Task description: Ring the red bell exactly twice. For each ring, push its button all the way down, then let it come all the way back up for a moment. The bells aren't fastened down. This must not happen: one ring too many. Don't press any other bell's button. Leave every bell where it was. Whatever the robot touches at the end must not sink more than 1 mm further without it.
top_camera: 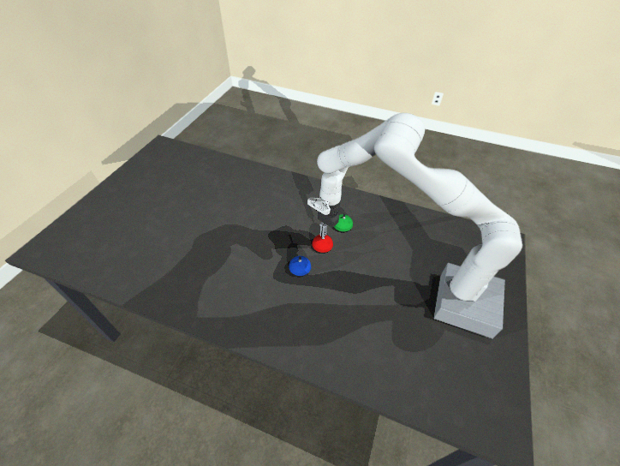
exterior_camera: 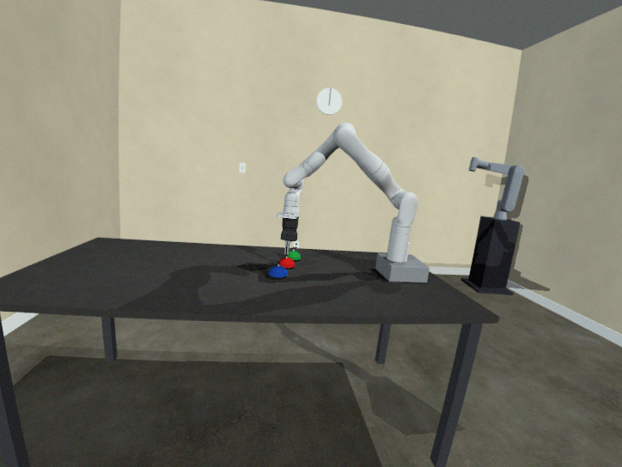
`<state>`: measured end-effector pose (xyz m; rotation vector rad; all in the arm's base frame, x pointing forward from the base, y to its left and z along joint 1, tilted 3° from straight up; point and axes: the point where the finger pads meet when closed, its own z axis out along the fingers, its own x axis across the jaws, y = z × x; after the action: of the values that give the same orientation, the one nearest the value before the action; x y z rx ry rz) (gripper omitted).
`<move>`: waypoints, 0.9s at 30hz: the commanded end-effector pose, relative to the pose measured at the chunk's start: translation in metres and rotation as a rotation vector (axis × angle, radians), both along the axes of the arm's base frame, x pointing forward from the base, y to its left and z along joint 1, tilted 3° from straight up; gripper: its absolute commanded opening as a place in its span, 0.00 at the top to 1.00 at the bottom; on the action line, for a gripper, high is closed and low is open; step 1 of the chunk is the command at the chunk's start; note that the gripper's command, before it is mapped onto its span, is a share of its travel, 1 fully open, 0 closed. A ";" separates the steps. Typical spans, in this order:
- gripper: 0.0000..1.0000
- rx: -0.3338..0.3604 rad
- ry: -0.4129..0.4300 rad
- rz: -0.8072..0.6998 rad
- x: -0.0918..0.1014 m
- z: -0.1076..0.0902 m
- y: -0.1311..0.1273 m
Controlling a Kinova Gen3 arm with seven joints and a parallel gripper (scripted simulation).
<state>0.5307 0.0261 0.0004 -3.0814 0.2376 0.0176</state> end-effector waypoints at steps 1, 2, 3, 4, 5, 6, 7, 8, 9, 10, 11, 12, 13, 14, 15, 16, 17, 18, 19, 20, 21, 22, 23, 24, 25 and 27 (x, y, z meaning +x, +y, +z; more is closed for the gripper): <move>0.83 -0.001 -0.001 -0.001 0.000 0.000 -0.001; 0.83 -0.001 -0.001 -0.001 0.000 0.000 -0.001; 0.83 -0.001 -0.001 -0.001 0.000 0.000 -0.001; 0.83 -0.001 -0.001 -0.001 0.000 0.000 -0.001; 0.83 -0.001 -0.001 -0.001 0.000 0.000 -0.001; 0.83 -0.001 -0.001 -0.001 0.000 0.000 -0.001; 0.83 -0.001 -0.001 -0.001 0.000 0.000 -0.001; 0.83 -0.001 -0.001 -0.001 0.000 0.000 -0.001; 0.83 -0.001 -0.001 -0.001 0.000 0.000 -0.001; 0.83 -0.001 -0.001 -0.001 0.000 0.000 -0.001; 0.83 -0.001 -0.001 -0.001 0.000 0.000 -0.001; 0.83 -0.001 -0.001 -0.001 0.000 0.000 -0.001; 0.83 -0.001 -0.001 -0.001 0.000 0.000 -0.001; 0.83 -0.001 -0.001 -0.001 0.000 0.000 -0.001; 0.83 -0.001 -0.001 -0.001 0.000 0.000 -0.001; 0.83 -0.001 -0.001 -0.001 0.000 0.000 -0.001; 0.83 -0.001 -0.001 -0.001 0.000 0.000 -0.001; 0.83 -0.001 -0.001 -0.001 0.000 0.000 -0.001; 0.83 -0.001 -0.001 -0.001 0.000 0.000 -0.001; 0.83 -0.001 -0.001 -0.001 0.000 0.000 -0.001; 0.83 -0.001 -0.001 -0.001 0.000 0.000 -0.001; 0.83 -0.001 -0.001 -0.001 0.000 0.000 -0.001; 0.83 -0.001 -0.001 -0.001 0.000 -0.001 0.000; 0.83 -0.001 -0.001 -0.001 0.000 -0.002 0.000; 0.83 -0.001 -0.001 -0.001 0.000 -0.003 0.000; 0.83 -0.001 -0.001 -0.001 0.000 -0.004 0.000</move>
<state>0.5312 0.0262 -0.0021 -3.0812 0.2374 0.0146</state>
